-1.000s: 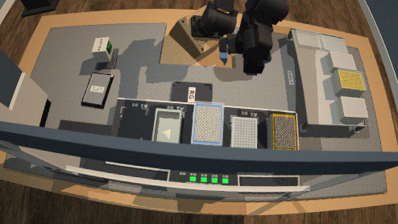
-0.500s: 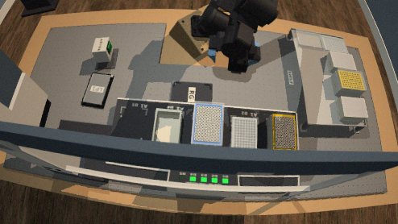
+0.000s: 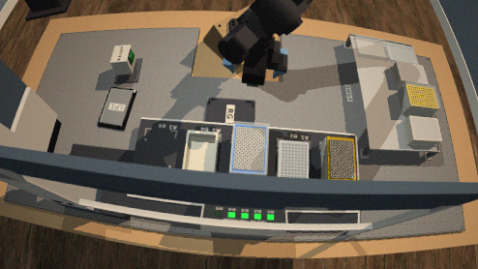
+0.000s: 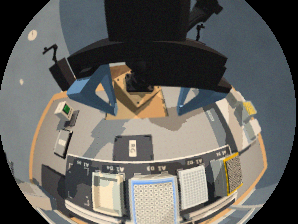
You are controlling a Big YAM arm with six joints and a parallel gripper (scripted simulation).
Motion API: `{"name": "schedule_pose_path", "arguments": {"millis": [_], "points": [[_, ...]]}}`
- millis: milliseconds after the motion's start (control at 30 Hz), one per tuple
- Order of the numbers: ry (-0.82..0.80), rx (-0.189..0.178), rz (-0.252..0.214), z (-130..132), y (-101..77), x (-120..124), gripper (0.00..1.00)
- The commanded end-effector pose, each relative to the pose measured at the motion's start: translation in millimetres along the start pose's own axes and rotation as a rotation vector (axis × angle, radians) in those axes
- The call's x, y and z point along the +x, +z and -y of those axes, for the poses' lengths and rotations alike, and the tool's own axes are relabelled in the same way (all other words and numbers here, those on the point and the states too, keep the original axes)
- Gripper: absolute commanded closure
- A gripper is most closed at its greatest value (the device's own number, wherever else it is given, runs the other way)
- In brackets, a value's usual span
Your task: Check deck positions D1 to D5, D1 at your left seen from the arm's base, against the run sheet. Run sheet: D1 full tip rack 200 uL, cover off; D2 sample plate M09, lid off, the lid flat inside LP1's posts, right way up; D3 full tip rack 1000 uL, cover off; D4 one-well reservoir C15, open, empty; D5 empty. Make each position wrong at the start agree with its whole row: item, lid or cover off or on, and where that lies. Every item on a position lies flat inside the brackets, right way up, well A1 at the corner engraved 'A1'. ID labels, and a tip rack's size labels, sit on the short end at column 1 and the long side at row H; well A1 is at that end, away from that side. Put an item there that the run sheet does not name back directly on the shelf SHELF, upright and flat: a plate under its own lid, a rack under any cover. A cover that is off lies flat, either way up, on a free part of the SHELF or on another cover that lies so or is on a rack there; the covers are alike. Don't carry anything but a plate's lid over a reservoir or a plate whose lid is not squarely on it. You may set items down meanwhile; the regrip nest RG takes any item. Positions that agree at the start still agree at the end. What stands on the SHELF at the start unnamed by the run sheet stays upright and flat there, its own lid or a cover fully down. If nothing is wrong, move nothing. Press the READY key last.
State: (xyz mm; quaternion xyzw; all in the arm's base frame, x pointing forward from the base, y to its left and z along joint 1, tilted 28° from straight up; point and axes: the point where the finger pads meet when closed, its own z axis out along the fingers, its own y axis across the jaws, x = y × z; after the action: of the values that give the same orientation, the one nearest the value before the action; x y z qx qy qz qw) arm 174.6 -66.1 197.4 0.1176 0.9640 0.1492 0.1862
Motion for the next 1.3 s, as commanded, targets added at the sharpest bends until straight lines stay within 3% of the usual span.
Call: {"name": "schedule_pose_path", "arguments": {"millis": [0,100,133,300,367,1267], "points": [[-0.063,0.000,0.017,-3.0,-10.7,-5.2,0.00],[-0.069,0.000,0.017,-4.1,-10.8,-5.2,0.00],[-0.100,0.016,0.045,-3.7,-19.1,-25.0,0.00],[-0.077,0.016,0.046,-5.6,-18.7,-50.6,0.00],[-0.077,0.016,0.046,-5.6,-18.7,-50.6,0.00],[-0.075,0.005,0.051,-17.0,-16.7,-177.4,0.00]]}}
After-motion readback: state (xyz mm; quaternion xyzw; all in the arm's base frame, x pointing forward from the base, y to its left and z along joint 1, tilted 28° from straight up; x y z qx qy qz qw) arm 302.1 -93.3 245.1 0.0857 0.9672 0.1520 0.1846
